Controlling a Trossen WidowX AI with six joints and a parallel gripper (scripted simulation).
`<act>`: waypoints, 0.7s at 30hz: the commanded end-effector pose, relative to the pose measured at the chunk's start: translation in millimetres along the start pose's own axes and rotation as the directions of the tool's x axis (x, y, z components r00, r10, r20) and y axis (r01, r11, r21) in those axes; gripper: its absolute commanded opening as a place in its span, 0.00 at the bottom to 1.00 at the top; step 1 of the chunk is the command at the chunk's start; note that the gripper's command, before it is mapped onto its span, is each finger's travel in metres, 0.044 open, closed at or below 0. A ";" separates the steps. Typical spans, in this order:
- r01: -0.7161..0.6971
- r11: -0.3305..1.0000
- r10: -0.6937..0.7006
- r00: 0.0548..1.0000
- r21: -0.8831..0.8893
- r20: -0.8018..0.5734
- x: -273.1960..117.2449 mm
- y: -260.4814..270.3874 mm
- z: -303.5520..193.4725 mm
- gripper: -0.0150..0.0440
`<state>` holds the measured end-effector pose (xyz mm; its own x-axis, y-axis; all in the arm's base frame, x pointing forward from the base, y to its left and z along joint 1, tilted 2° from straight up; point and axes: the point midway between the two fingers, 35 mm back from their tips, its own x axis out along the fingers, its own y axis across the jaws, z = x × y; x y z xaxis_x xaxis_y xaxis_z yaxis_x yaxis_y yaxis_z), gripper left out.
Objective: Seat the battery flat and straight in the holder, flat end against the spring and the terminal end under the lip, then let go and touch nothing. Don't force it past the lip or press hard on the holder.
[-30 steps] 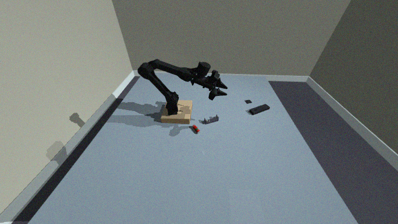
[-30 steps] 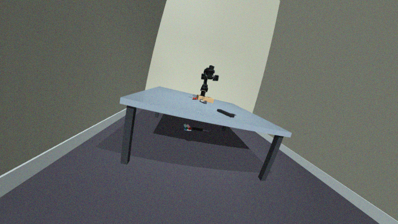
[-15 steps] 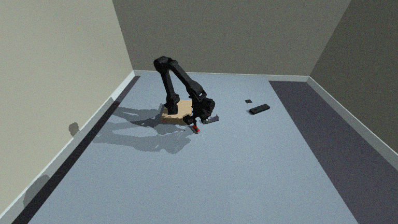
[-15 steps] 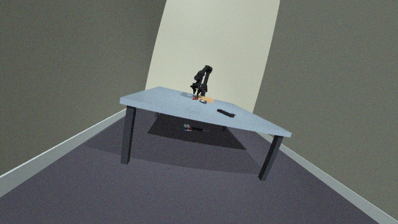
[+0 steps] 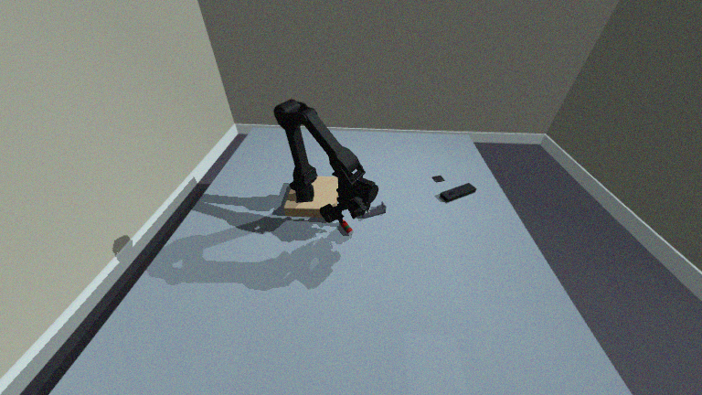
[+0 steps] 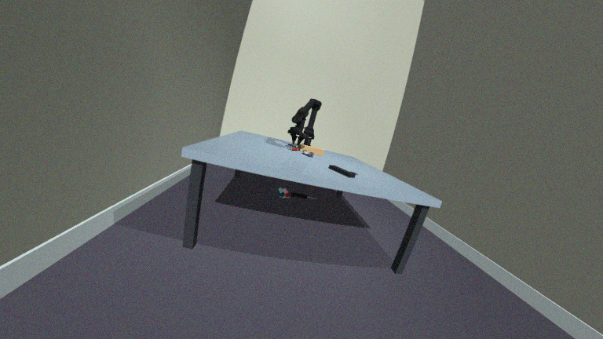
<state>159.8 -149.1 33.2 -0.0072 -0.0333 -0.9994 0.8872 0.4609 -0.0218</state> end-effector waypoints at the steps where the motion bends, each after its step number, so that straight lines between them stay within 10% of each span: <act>1: 0.008 1.000 -0.008 1.000 0.004 -0.010 8.7 -1.5 -2.0 0.66; 21: 0.008 1.000 -0.008 1.000 0.004 -0.010 41.4 -2.2 -3.6 0.66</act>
<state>159.3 -150.4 -0.8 -0.0078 -0.0329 -0.9994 0.8898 0.4557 -0.0220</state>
